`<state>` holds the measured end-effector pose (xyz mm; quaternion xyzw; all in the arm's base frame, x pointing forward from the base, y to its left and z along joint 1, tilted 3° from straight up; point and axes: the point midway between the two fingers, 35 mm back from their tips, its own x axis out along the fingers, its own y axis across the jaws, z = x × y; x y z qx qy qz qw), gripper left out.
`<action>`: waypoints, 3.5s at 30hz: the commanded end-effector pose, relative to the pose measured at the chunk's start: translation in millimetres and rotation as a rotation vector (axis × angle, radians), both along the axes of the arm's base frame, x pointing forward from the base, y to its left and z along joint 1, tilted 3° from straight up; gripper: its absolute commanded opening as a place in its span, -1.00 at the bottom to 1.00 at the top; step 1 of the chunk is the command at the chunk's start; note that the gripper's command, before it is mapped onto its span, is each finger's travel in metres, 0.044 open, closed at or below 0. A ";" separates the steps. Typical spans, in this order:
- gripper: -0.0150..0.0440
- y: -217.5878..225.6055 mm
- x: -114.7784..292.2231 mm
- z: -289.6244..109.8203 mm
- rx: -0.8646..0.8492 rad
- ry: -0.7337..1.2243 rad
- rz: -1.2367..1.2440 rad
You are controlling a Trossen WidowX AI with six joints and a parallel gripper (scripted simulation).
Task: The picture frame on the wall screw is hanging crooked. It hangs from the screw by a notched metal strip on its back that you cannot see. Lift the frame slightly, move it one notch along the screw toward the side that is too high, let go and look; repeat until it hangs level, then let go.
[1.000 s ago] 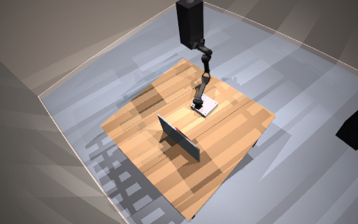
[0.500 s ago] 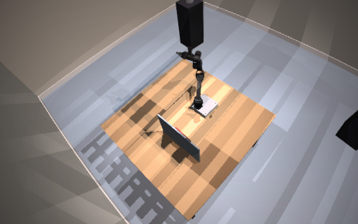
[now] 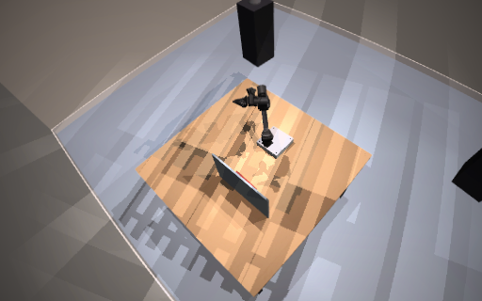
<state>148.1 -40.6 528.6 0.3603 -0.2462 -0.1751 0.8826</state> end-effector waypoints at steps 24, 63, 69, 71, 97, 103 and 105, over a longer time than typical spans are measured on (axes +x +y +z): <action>0.39 249.0 10.3 -313.9 0.578 0.190 0.694; 0.39 249.3 8.9 -317.3 0.583 0.192 0.699; 0.39 249.3 8.9 -317.3 0.583 0.192 0.699; 0.39 249.3 8.9 -317.3 0.583 0.192 0.699; 0.39 249.3 8.9 -317.3 0.583 0.192 0.699; 0.39 249.3 8.9 -317.3 0.583 0.192 0.699; 0.39 249.3 8.9 -317.3 0.583 0.192 0.699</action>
